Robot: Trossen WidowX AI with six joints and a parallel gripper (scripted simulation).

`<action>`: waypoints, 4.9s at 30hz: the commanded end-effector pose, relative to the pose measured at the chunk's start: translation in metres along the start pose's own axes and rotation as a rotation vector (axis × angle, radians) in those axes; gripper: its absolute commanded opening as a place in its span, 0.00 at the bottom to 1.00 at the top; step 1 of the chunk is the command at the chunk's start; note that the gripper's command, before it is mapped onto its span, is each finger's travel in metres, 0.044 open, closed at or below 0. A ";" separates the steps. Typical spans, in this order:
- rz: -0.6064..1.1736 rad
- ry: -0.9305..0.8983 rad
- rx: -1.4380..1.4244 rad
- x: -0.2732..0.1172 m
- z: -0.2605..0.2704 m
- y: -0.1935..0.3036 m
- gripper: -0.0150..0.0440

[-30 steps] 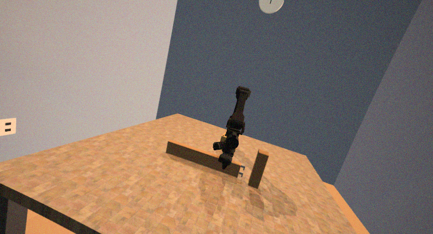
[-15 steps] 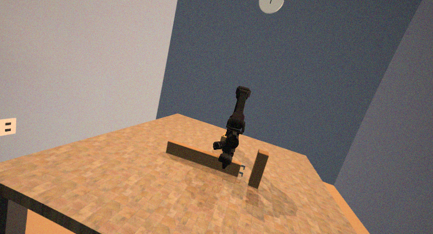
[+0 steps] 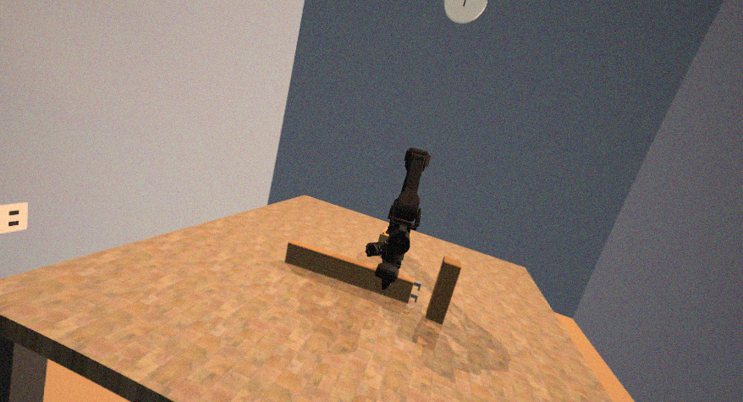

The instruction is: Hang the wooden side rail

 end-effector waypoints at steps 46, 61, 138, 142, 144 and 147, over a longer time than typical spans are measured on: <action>-0.001 -0.023 0.001 -0.015 0.003 0.000 0.25; -0.001 -0.023 0.001 -0.018 0.003 0.000 0.25; -0.001 -0.024 0.001 -0.020 0.008 0.004 0.25; -0.001 -0.024 0.001 -0.020 0.008 0.005 0.25; -0.001 -0.024 0.001 -0.020 0.009 0.005 0.25; -0.001 -0.024 0.001 -0.020 0.009 0.005 0.25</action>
Point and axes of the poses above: the point midway between the two fingers, 35 mm back from their tips, its own x axis out along the fingers, its own z axis across the jaws, y = z × x, the point moved 9 cm from there along -x, back along the fingers, and after that the axes turned 1 degree about -x, right-handed, at the moved point
